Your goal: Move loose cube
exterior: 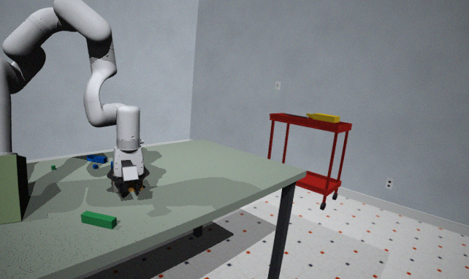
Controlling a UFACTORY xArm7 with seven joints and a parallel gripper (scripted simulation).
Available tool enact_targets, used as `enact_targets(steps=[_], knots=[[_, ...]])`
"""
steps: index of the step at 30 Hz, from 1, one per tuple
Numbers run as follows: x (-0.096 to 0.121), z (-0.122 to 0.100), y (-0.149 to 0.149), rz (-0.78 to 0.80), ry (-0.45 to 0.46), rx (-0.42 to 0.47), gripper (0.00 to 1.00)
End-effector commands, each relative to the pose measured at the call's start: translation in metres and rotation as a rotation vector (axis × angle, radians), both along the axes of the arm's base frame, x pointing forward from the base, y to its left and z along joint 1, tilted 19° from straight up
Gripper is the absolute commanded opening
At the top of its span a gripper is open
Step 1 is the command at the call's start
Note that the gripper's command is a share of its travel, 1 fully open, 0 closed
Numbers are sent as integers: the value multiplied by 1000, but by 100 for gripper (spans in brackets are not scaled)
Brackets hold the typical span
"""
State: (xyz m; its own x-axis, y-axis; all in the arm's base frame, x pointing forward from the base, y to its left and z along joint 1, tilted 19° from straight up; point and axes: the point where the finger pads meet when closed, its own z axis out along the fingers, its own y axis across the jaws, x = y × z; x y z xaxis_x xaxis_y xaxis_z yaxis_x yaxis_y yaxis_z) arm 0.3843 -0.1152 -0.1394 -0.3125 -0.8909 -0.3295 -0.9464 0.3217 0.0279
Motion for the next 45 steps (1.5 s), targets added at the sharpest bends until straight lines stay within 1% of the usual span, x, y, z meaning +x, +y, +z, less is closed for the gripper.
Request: enact_targets(steps=[1, 45], knots=[[1, 1, -1, -1, -3, -2, 50], [5, 3, 5, -2, -3, -2, 50]])
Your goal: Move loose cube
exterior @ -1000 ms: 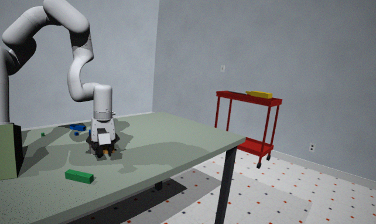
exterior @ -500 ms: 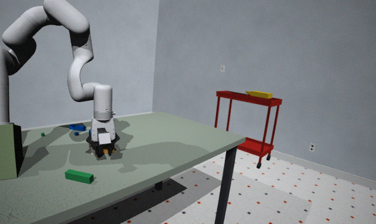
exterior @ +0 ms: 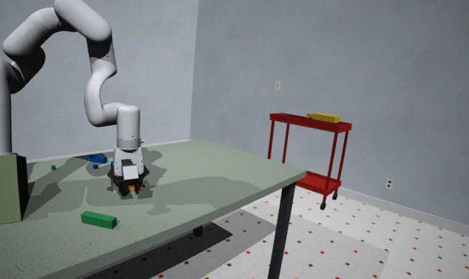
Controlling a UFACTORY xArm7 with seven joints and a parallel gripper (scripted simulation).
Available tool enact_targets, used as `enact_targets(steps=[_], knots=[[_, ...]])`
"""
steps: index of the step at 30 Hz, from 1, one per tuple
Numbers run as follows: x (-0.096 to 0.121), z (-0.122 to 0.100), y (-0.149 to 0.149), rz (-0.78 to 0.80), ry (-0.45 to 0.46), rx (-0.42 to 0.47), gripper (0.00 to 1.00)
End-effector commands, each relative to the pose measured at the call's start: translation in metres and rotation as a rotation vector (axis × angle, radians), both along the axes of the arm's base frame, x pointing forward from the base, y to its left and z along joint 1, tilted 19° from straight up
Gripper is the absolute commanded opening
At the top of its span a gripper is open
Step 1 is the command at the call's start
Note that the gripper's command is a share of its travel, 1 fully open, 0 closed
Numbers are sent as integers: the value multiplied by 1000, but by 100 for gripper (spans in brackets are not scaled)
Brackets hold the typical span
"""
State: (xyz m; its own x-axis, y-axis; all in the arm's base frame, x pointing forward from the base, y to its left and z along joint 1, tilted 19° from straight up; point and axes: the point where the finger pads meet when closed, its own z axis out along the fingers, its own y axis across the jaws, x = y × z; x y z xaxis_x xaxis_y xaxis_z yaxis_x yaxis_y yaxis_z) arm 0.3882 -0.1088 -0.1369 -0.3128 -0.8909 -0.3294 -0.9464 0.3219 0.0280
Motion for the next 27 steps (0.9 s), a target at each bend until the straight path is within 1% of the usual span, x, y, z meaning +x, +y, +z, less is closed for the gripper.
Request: enact_targets(steps=[1, 27], knots=[[1, 1, -1, -1, -3, -2, 50], [3, 3, 5, -1, -3, -2, 50]])
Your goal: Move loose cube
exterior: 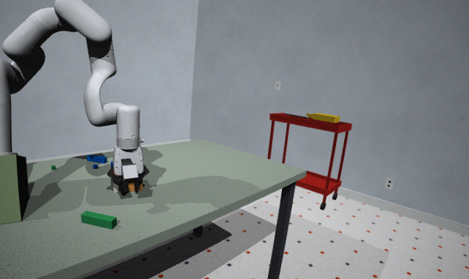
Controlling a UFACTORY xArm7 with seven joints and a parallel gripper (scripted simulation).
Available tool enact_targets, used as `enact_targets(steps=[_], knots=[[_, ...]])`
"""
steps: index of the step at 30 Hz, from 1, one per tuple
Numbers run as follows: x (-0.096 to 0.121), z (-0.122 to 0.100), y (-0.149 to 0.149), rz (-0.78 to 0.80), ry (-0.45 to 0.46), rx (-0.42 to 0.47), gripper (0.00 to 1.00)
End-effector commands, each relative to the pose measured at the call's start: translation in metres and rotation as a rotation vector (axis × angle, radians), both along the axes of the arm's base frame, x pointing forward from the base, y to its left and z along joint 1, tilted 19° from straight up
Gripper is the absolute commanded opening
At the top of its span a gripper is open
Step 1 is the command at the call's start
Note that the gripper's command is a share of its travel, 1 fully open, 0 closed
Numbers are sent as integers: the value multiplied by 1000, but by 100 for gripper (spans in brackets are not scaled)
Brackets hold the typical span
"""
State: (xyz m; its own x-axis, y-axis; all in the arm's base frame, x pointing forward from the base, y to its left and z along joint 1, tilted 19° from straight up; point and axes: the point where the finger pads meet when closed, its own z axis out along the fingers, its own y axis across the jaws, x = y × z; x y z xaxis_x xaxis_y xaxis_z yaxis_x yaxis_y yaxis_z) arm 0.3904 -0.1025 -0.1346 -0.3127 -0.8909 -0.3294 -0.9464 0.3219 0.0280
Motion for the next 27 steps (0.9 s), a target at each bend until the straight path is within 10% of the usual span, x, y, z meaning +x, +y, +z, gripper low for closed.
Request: enact_targets(steps=[1, 27], knots=[[1, 1, -1, -1, -3, -2, 50], [2, 2, 2, -1, -3, -2, 50]])
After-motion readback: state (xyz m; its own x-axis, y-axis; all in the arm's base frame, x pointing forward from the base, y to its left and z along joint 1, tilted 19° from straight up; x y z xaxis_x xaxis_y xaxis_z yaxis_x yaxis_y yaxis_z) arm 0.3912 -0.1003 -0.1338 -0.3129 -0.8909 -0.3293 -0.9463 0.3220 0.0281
